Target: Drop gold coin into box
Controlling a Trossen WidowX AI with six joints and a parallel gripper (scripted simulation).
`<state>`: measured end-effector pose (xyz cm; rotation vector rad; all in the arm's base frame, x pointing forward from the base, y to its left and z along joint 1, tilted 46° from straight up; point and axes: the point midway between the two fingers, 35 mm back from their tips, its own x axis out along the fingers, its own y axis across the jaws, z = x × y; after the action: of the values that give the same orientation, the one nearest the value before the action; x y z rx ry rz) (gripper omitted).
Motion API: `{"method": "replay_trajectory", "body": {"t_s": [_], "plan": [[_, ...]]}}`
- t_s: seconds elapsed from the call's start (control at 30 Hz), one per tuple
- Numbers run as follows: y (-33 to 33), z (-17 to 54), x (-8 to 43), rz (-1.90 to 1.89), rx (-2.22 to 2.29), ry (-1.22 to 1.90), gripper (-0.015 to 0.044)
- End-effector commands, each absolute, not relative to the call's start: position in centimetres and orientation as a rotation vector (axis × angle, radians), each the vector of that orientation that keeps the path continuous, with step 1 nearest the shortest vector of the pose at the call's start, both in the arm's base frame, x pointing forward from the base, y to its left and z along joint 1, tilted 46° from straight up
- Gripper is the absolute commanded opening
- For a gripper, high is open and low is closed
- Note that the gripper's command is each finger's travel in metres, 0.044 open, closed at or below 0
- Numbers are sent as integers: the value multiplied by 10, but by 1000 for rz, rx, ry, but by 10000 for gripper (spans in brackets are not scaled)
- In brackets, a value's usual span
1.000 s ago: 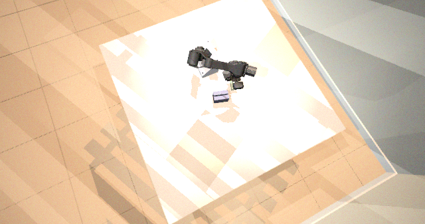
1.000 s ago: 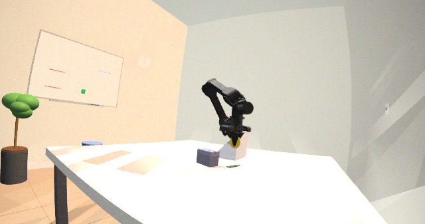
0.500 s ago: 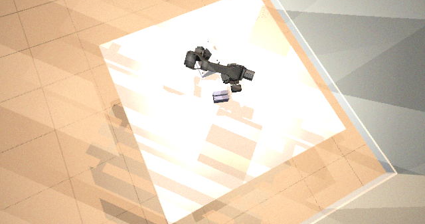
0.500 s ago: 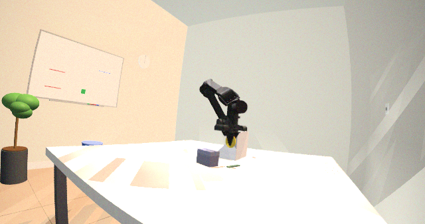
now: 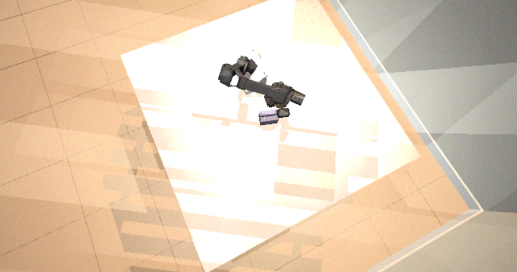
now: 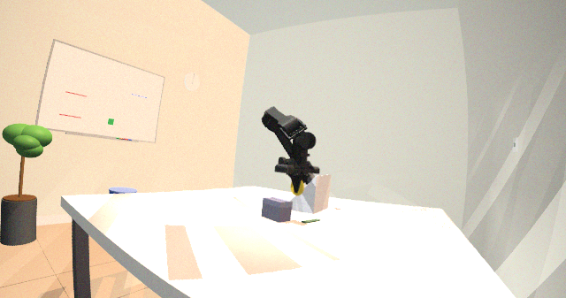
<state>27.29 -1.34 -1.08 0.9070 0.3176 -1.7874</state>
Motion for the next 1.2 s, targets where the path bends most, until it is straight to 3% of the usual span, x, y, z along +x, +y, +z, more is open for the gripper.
{"method": "replay_trajectory", "body": {"t_s": [0.0, 1.17], "plan": [[-21, -3, 276, -1787, 905, 316, 0], [-62, 32, 283, -1792, 899, 304, 0]]}}
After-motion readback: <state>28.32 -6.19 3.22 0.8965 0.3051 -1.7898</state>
